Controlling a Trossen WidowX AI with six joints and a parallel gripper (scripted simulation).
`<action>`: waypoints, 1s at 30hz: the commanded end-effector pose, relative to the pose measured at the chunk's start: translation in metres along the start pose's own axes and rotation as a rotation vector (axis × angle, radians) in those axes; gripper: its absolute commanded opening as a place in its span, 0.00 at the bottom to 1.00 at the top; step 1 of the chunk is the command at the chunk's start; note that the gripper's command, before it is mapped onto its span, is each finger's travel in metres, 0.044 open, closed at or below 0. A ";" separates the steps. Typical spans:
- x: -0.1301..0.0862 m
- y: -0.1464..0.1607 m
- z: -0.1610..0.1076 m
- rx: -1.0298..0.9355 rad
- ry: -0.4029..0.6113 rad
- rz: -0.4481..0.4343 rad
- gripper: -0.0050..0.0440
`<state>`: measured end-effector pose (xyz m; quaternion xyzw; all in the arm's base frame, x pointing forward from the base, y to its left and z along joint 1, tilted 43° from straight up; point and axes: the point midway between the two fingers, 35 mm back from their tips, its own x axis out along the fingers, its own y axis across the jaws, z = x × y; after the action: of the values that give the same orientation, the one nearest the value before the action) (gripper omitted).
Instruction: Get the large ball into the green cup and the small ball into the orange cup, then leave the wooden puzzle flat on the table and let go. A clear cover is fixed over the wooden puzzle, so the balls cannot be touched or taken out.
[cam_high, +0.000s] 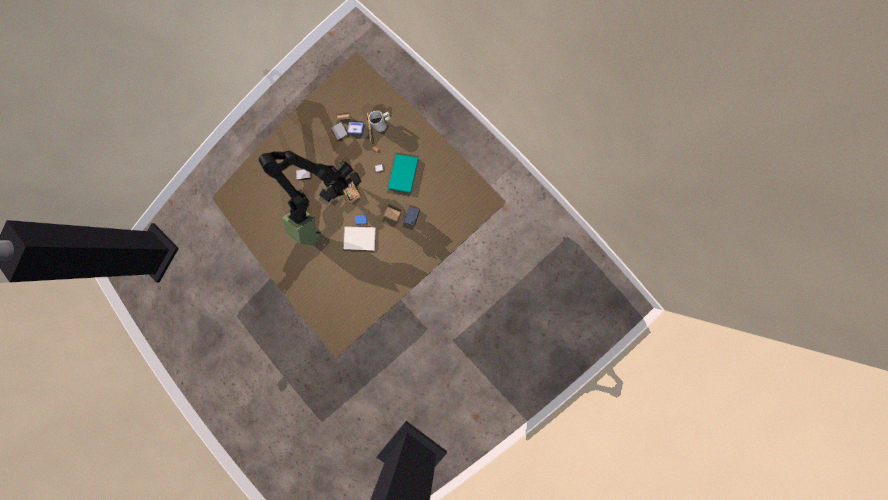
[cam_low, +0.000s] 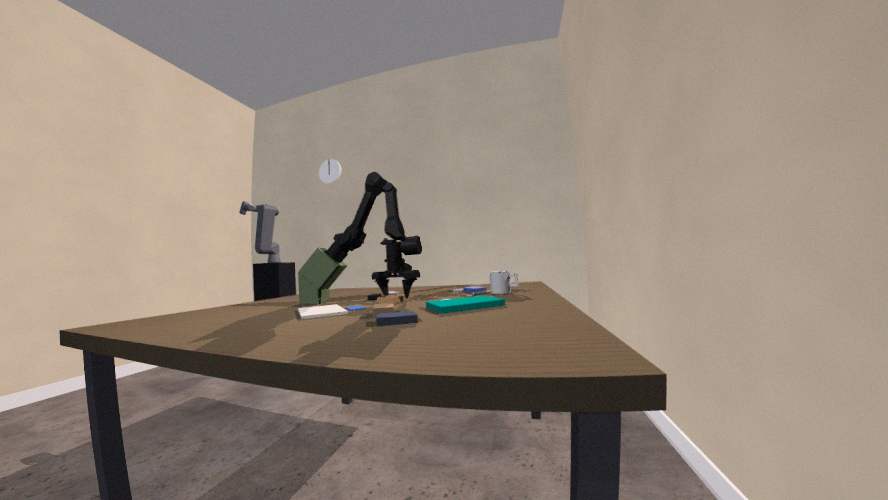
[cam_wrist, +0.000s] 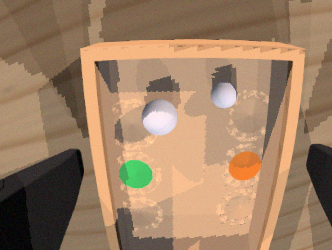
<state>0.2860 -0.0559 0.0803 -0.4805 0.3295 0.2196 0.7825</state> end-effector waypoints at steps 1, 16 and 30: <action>0.006 0.002 0.000 0.004 0.002 0.006 1.00; 0.009 0.002 0.000 0.004 0.002 0.006 0.81; -0.019 0.000 0.000 0.004 0.003 0.006 0.37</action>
<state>0.2799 -0.0546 0.0778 -0.4731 0.3396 0.2269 0.7806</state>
